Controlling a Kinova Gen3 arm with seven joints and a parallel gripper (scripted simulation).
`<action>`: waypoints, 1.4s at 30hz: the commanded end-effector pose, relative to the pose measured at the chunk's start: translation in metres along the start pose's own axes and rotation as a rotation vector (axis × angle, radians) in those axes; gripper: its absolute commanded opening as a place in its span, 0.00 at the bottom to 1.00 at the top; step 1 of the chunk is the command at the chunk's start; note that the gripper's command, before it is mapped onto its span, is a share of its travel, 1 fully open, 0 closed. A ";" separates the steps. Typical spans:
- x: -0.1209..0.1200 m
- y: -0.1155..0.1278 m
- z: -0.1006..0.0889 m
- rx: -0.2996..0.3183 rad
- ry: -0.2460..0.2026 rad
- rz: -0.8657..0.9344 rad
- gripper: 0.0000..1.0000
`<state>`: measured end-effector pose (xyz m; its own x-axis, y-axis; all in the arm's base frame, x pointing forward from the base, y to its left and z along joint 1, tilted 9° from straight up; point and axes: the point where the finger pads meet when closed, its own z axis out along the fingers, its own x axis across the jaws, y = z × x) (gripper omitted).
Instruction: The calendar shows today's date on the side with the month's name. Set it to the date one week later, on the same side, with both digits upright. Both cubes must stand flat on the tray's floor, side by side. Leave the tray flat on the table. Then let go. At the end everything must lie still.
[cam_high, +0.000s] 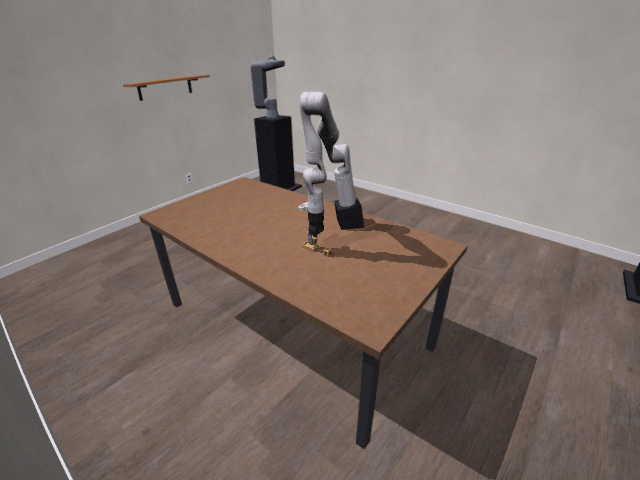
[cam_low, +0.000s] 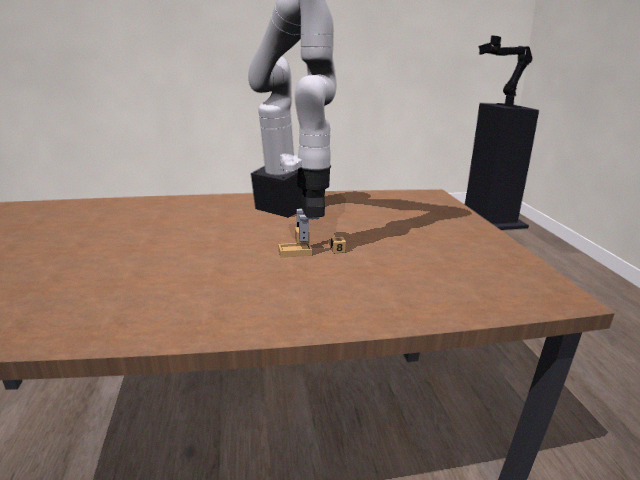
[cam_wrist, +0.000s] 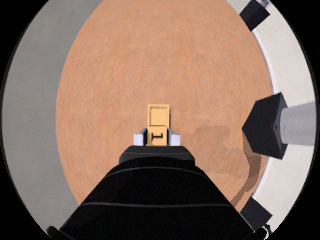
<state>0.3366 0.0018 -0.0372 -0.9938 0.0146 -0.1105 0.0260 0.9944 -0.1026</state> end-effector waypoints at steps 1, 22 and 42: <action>0.001 0.000 0.003 0.002 0.004 -0.003 0.60; 0.001 0.000 0.011 0.002 0.004 -0.003 0.60; 0.001 0.000 0.011 0.002 0.004 -0.003 0.60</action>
<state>0.3359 0.0006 -0.0485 -0.9944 0.0119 -0.1053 0.0231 0.9941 -0.1058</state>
